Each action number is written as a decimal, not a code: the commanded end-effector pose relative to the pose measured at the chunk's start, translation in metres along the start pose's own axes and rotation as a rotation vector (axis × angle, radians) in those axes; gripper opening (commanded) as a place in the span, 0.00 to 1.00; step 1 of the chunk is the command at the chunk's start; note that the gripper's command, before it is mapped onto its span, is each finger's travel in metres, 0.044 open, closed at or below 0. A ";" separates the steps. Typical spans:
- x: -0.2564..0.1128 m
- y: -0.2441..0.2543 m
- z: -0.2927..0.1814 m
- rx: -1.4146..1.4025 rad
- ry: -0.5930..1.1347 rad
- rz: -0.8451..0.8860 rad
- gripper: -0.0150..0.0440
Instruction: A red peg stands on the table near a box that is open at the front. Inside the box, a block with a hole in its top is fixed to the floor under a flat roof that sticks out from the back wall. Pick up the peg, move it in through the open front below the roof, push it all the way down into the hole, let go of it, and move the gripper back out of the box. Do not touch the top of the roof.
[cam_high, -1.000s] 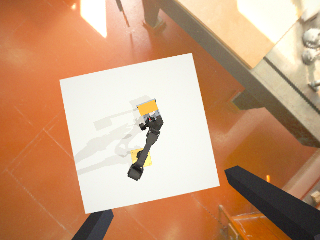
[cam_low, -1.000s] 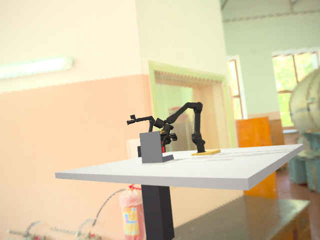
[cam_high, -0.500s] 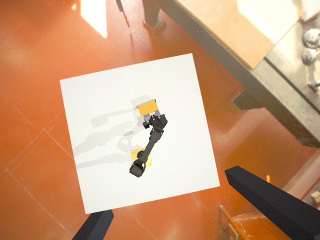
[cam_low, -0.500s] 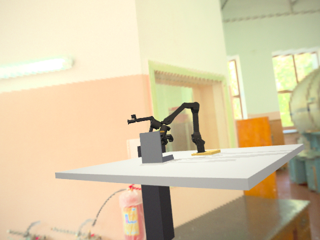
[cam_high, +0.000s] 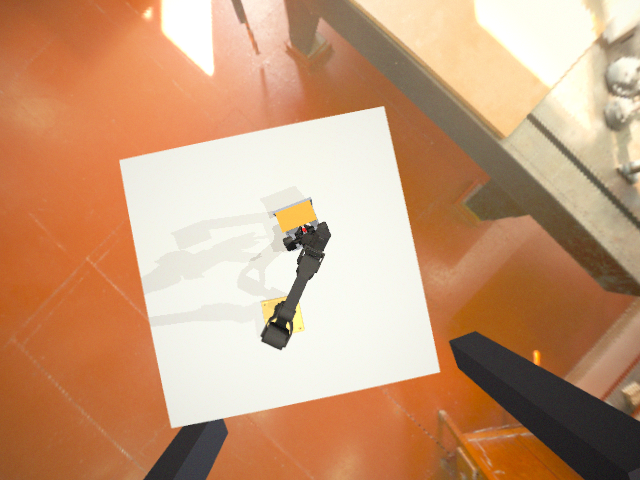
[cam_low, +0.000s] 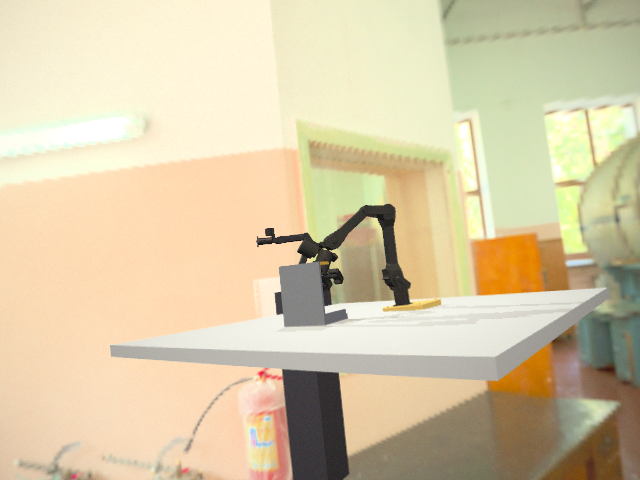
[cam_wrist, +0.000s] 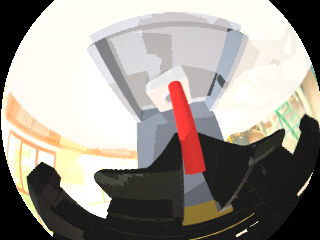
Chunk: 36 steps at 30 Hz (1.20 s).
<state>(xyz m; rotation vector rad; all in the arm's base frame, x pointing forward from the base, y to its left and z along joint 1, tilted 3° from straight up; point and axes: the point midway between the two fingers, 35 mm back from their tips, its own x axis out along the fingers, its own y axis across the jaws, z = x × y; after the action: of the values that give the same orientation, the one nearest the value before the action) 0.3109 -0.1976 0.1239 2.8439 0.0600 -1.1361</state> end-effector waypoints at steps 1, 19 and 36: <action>0.001 0.000 -0.003 -0.001 0.003 0.004 0.25; 0.008 0.000 -0.010 -0.001 0.004 0.004 0.25; 0.015 0.000 -0.017 -0.001 0.005 0.004 0.25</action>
<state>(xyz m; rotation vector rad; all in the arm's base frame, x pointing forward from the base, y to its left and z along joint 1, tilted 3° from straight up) 0.3304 -0.1948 0.1239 2.8450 0.0612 -1.1368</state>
